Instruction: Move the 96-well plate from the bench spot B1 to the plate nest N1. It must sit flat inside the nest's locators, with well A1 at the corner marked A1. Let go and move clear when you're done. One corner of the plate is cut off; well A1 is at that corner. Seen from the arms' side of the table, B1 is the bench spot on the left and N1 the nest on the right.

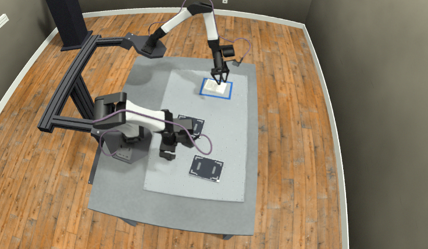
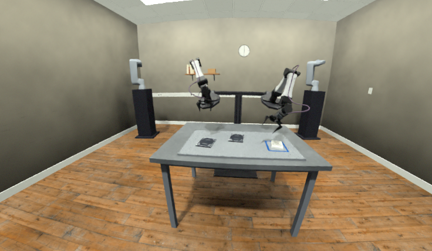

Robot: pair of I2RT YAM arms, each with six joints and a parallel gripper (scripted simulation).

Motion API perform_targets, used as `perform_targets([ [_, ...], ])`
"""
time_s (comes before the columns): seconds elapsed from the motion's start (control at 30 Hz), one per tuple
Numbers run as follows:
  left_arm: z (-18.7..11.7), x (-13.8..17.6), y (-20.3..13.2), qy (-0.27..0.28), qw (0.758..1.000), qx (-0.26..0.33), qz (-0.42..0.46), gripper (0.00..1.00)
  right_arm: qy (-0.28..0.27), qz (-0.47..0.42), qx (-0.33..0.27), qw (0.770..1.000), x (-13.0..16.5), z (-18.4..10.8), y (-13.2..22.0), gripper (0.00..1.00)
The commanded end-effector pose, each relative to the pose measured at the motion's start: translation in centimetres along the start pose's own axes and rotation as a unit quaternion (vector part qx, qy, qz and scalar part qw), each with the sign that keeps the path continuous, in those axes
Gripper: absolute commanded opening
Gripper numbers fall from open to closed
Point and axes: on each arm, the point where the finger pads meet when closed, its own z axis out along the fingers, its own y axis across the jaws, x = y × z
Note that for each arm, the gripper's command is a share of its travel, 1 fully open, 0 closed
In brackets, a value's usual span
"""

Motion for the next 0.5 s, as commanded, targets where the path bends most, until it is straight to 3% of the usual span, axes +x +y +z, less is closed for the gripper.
perform_targets([
  [0.0,1.0,1.4,1.0,0.041,0.998,-0.039,-0.014,1.00,-0.003,-0.004,-0.005,1.000,-0.2,0.0,0.1,1.00],
  [0.47,0.6,4.1,4.8,0.119,0.981,-0.154,-0.025,1.00,-0.003,-0.004,-0.005,1.000,-0.2,0.0,0.1,1.00],
])
